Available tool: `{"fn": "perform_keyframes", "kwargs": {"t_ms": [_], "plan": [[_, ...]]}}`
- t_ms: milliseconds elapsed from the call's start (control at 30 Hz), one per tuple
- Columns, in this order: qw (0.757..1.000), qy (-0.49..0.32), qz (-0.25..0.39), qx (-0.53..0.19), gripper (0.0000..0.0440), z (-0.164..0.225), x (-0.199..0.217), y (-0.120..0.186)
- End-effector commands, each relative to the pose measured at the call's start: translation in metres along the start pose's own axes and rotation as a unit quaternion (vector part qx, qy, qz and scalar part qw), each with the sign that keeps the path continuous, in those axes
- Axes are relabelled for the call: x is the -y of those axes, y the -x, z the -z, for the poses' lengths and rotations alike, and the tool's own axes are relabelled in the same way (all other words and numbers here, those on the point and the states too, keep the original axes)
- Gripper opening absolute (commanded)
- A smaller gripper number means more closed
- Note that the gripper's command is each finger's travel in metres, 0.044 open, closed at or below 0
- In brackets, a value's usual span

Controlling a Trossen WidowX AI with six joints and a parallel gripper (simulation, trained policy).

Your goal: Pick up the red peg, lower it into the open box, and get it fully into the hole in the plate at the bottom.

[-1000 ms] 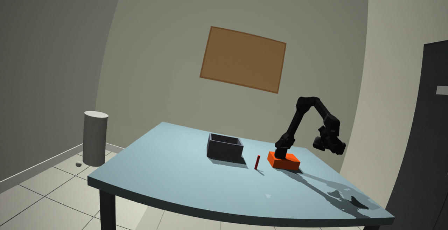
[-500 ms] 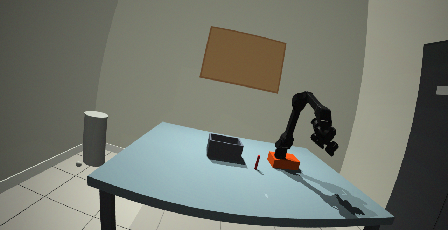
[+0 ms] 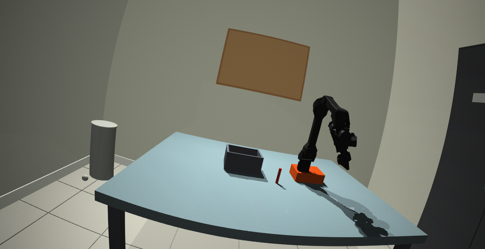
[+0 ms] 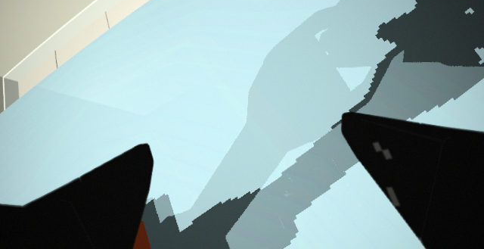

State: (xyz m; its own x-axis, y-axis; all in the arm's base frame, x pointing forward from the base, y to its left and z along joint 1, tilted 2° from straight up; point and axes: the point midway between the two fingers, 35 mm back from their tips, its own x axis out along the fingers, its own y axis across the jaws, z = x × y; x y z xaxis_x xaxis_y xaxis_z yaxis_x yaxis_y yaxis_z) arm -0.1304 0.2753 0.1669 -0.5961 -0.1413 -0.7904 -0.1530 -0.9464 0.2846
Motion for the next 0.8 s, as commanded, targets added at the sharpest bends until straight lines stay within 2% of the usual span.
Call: {"fn": "perform_keyframes", "kwargs": {"t_ms": [0, 367, 567, 767], "plan": [[0.997, -0.071, 0.024, -0.006, 0.0440, 0.012, 0.005, 0.010], [0.964, -0.252, 0.083, -0.009, 0.0440, 0.041, 0.015, 0.035], [0.931, -0.348, 0.111, -0.006, 0.0440, 0.058, 0.018, 0.048], [0.888, -0.440, 0.137, 0.000, 0.0440, 0.075, 0.020, 0.060]]}}
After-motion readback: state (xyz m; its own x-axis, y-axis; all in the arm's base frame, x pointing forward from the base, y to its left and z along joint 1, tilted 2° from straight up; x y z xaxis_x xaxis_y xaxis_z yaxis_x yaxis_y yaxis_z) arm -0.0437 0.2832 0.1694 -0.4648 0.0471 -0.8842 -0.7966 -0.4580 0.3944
